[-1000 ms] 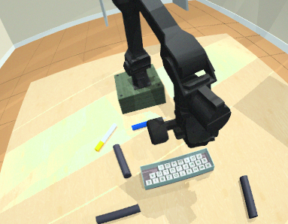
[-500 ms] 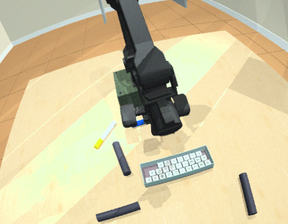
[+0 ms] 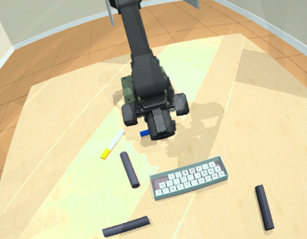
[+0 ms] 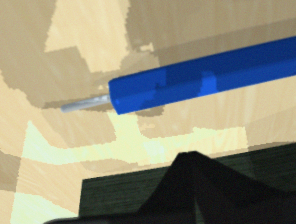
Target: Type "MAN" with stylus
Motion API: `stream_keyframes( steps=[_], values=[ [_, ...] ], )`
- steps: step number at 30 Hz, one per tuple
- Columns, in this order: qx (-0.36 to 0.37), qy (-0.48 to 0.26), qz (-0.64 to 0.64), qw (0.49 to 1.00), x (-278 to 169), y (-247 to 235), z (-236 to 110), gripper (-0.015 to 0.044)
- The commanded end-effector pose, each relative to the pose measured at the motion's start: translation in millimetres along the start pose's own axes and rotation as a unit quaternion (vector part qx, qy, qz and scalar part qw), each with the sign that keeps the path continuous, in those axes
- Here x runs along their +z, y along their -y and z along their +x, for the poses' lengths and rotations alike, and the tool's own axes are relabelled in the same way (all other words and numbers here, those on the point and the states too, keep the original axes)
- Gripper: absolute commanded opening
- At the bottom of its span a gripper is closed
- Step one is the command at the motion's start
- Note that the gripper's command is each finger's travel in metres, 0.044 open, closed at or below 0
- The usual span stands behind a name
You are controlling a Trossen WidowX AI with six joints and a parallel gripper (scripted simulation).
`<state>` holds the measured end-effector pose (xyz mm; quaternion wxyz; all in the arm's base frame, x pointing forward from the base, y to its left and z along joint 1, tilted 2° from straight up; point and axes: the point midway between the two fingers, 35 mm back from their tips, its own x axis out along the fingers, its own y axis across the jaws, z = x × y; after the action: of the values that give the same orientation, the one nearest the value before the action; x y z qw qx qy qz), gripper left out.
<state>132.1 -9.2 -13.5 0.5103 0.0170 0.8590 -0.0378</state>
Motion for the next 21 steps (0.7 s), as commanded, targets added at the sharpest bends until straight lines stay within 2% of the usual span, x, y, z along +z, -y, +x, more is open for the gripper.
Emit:
stream_keyframes(
  steps=[1, 13, 21],
  values=[
    [0.002, -0.005, -0.003, 1.000, 0.6, -0.4, 7.1, 0.0000],
    [0.002, -0.005, -0.003, 1.000, 9.3, -0.4, 23.9, 0.0000],
    [0.002, -0.005, -0.003, 1.000, 12.1, -0.5, 23.4, 0.0000]
  ],
)
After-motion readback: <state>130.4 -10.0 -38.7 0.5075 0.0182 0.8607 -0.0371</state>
